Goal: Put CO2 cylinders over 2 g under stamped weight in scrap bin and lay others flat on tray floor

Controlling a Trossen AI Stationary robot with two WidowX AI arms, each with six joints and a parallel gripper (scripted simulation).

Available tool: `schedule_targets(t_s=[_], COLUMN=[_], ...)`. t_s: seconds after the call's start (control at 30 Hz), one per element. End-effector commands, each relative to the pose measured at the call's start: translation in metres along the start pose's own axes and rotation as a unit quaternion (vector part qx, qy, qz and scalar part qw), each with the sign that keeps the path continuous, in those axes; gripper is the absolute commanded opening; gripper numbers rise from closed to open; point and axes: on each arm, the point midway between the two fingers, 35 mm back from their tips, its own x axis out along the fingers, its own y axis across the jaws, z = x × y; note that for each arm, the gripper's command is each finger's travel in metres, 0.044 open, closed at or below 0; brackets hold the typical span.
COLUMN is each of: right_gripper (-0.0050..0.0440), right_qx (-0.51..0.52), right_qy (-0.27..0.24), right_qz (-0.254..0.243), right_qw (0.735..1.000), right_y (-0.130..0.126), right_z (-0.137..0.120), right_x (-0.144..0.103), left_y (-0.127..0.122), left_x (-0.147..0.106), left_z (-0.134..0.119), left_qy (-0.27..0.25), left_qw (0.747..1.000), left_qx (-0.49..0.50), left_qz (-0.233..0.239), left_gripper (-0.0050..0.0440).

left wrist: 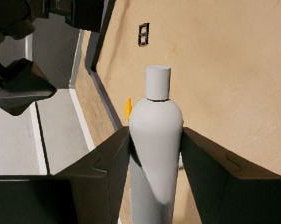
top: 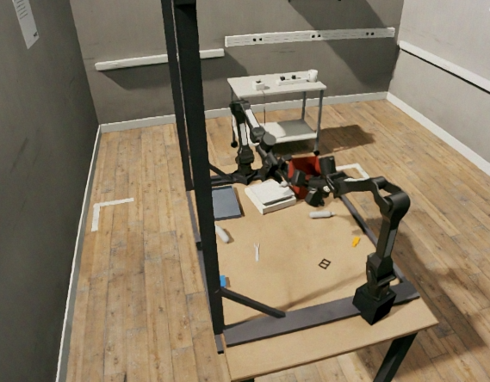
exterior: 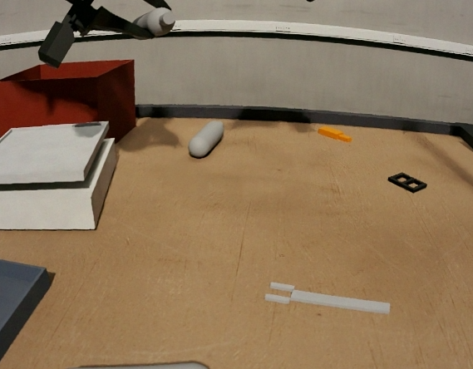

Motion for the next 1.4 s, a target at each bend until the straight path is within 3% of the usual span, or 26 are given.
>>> schedule_targets(t_s=[0.0,0.53,1.0,1.07,1.37], right_gripper=[0.044,0.044,0.044,0.044,0.044], right_qx=[0.081,0.363,0.614,0.614,0.757], right_qy=[0.004,-0.01,-0.023,-0.023,-0.029], right_qz=[-0.034,-0.118,-0.19,-0.19,-0.233], right_qw=[0.996,0.924,0.765,0.765,0.61], right_y=[-0.009,-0.024,-0.043,-0.043,-0.058], right_z=[-0.008,-0.016,-0.02,-0.02,-0.023], right_x=[-0.021,-0.068,-0.114,-0.114,-0.149], left_y=[0.011,0.011,0.007,0.007,0.005], left_x=[-0.005,-0.003,-0.002,-0.002,-0.001], left_z=[0.004,0.004,-0.001,-0.001,-0.004], left_qy=[0.026,0.113,0.207,0.207,0.25], left_qw=[0.999,0.966,0.888,0.888,0.832], left_qx=[-0.039,-0.177,-0.307,-0.307,-0.37], left_qz=[-0.028,-0.149,-0.273,-0.273,-0.33], left_gripper=[-0.005,-0.005,-0.005,-0.005,-0.005])
